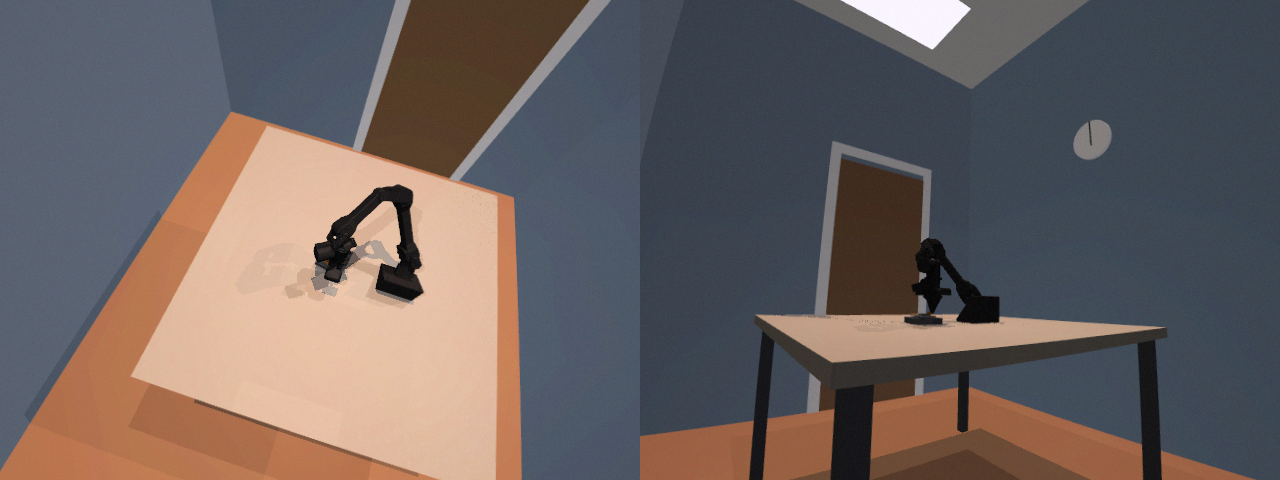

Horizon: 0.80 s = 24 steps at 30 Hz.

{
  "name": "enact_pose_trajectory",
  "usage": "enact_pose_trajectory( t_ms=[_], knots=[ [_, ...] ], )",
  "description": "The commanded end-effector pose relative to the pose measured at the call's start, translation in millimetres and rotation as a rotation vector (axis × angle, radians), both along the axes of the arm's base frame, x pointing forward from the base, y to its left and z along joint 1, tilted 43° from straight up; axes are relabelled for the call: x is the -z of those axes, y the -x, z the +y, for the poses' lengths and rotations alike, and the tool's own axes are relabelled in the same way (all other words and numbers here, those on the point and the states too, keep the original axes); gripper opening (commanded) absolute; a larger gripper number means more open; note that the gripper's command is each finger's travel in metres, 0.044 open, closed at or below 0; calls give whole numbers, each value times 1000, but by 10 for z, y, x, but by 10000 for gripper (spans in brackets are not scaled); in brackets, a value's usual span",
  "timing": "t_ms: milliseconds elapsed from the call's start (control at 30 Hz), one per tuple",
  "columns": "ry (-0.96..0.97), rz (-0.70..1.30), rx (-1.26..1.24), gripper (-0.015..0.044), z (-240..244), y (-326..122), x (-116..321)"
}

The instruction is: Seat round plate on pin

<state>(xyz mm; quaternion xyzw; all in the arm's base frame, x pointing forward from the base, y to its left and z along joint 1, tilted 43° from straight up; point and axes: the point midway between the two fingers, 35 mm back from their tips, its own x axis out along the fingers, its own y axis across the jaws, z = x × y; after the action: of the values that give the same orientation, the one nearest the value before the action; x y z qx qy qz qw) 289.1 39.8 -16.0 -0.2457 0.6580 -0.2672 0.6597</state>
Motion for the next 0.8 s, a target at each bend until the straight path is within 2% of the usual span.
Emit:
enact_pose_trajectory(
  t_ms=[0,767],
  knots=[
    [5,4,-3,0,-5,-46,13],
    [6,3,-3,0,-65,-347,-34]
  ],
)
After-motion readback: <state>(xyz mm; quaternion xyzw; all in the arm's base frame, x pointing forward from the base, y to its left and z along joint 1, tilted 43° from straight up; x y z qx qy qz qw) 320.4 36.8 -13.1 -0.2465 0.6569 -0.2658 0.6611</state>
